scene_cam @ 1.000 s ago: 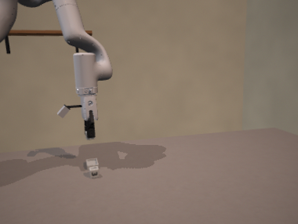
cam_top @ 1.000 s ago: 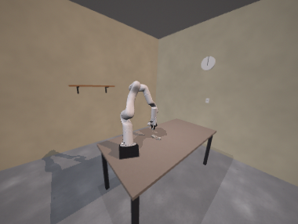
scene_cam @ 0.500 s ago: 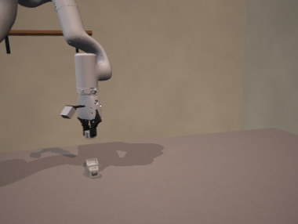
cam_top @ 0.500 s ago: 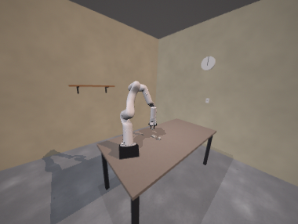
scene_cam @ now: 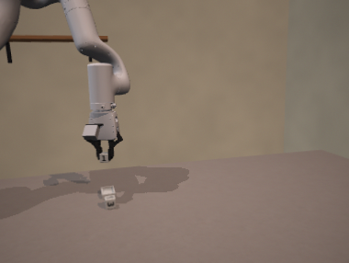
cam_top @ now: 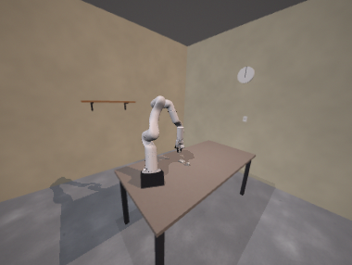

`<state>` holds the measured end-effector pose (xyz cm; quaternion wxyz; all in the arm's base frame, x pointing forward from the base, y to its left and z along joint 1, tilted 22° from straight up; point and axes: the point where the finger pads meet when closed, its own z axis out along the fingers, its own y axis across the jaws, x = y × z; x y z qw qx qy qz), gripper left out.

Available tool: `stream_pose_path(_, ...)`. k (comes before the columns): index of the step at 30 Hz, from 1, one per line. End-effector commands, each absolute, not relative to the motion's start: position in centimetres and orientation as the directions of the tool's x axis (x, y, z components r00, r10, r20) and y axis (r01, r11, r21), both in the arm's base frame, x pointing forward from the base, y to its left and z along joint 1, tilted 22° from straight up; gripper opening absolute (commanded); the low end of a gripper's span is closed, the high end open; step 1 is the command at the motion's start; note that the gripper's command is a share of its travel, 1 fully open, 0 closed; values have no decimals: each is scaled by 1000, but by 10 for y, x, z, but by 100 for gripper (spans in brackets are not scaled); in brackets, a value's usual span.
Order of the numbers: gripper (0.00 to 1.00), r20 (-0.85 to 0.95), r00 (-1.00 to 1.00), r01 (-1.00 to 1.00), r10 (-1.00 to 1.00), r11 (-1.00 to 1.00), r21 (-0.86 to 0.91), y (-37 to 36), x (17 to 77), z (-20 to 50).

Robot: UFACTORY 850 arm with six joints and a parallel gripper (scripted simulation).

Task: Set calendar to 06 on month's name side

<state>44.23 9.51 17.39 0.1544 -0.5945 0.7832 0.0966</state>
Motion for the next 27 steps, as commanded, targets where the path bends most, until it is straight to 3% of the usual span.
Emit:
stream_pose_path(1,29,-362,-74,-987,-929,120,-107,100,442,176)
stream_pose_path(13,29,-282,352,-925,-892,-286,-250,112,440,179)
stream_pose_path(16,29,-276,375,-916,-885,-308,-257,113,440,179)
stream_pose_path(27,29,-144,723,-676,-676,-649,-349,126,438,182)
